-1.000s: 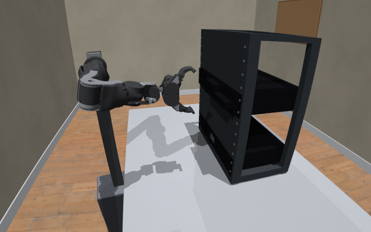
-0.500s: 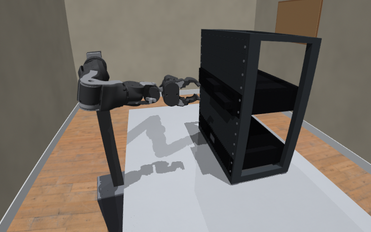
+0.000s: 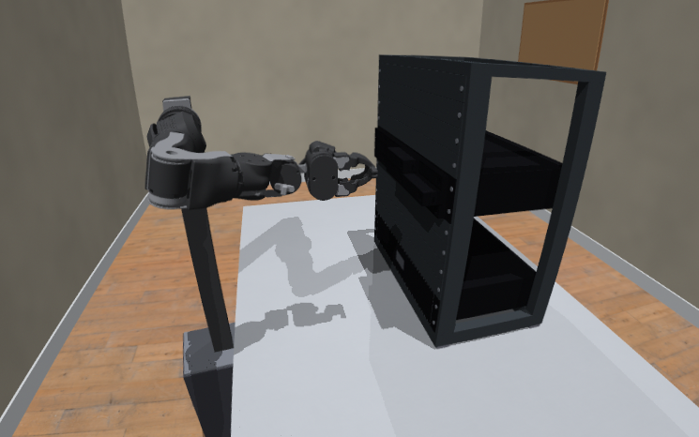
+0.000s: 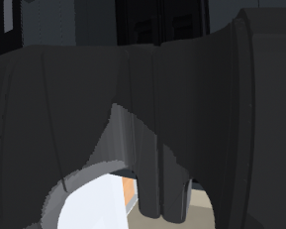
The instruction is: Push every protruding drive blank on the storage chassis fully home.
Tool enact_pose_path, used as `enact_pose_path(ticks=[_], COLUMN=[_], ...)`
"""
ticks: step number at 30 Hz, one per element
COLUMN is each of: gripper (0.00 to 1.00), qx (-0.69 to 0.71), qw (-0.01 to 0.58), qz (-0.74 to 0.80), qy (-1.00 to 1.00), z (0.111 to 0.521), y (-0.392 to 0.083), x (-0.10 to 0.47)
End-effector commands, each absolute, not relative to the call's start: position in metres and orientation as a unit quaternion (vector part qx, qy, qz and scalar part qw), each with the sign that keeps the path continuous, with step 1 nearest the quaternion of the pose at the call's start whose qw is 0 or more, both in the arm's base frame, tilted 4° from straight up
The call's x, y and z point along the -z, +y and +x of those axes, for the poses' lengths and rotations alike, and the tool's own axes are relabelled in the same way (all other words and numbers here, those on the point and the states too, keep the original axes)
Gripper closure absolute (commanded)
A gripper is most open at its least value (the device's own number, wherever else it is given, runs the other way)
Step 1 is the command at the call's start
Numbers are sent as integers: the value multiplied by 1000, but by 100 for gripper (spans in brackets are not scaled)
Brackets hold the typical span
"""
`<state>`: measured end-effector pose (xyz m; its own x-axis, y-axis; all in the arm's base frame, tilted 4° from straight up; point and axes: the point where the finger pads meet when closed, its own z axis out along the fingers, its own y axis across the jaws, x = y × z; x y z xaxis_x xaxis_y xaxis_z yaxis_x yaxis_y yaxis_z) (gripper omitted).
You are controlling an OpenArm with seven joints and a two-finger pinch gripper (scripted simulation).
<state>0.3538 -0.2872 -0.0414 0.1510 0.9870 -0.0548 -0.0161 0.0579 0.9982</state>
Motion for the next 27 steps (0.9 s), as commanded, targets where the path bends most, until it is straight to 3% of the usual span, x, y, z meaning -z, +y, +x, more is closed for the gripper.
enact_pose_path(ticks=[1, 19, 27], gripper=[100, 100, 100], qx=[-454, -455, -453], qw=[555, 555, 555], qz=[515, 514, 516], qy=[469, 469, 469], z=[354, 356, 364], y=[-287, -270, -224], x=[39, 52, 94])
